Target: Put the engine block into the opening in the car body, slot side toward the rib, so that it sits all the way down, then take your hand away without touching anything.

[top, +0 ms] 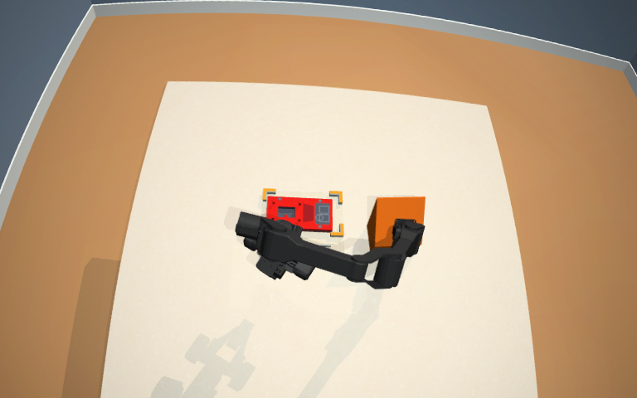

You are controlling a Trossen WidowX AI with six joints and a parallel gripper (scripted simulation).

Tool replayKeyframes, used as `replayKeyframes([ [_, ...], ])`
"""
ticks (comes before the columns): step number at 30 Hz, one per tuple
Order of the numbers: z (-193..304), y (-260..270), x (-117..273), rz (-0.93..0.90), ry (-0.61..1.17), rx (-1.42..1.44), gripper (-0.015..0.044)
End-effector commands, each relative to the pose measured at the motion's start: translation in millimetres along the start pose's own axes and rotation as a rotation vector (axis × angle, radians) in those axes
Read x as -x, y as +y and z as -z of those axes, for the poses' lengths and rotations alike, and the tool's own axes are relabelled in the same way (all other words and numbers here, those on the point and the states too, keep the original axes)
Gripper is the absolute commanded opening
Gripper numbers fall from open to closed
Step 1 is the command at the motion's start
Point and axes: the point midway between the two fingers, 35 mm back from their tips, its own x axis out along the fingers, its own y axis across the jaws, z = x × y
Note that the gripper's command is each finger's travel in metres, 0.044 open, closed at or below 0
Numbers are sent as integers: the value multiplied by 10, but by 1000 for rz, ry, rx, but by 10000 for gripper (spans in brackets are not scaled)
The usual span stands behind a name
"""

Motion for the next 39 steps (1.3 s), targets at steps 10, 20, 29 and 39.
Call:
replayKeyframes([
  [10,-7,3,-29,-1,-3,437,0],
  [20,-7,2,-49,0,-3,784,0],
  [29,-5,1,-79,0,-3,1006,0],
  [39,-2,0,-259,0,-4,1122,0],
])
